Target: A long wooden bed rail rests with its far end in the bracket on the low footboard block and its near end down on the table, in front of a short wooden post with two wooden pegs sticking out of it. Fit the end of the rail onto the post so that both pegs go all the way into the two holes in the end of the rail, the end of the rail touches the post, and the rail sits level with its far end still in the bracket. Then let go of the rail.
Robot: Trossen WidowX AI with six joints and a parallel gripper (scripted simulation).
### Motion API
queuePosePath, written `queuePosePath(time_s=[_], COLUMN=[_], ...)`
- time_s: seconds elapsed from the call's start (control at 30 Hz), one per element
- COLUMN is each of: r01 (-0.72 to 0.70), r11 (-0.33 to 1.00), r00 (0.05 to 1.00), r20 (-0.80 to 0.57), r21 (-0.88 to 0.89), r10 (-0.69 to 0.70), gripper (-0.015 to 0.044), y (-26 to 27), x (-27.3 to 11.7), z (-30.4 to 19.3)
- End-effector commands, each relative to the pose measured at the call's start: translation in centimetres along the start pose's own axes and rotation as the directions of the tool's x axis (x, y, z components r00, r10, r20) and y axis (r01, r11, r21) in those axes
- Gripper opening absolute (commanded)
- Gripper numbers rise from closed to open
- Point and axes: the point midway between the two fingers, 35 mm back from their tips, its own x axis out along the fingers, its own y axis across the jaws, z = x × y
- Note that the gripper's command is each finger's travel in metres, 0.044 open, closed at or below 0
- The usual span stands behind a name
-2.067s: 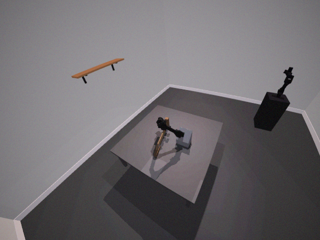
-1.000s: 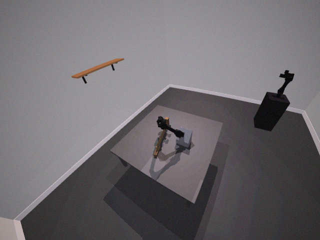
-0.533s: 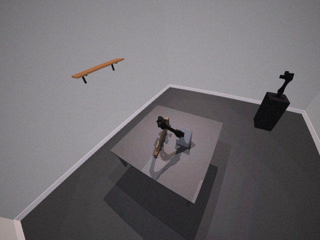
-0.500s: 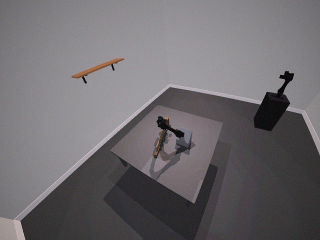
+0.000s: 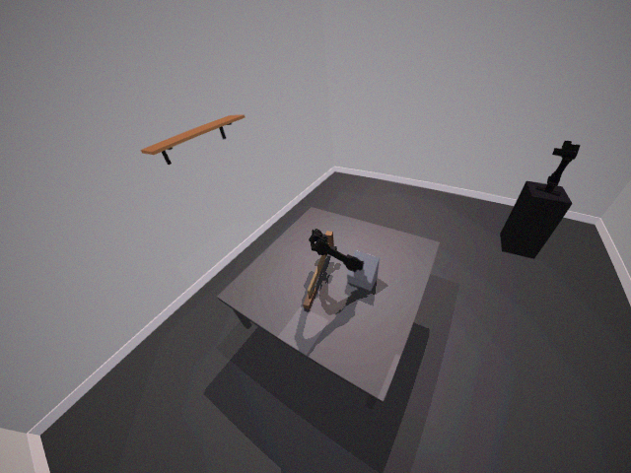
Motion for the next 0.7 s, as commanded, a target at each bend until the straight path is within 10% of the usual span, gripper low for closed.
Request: queuePosePath(time_s=[0.0,0.67], r01=[0.002,0.002], r11=[1.000,1.000], r00=[1.000,1.000], r20=[0.001,0.001], r21=[0.003,0.003], r10=[-0.002,-0.002], gripper=[0.0000,0.0000], y=[0.09,0.15], x=[-0.16,0.02], z=[0.01,-0.16])
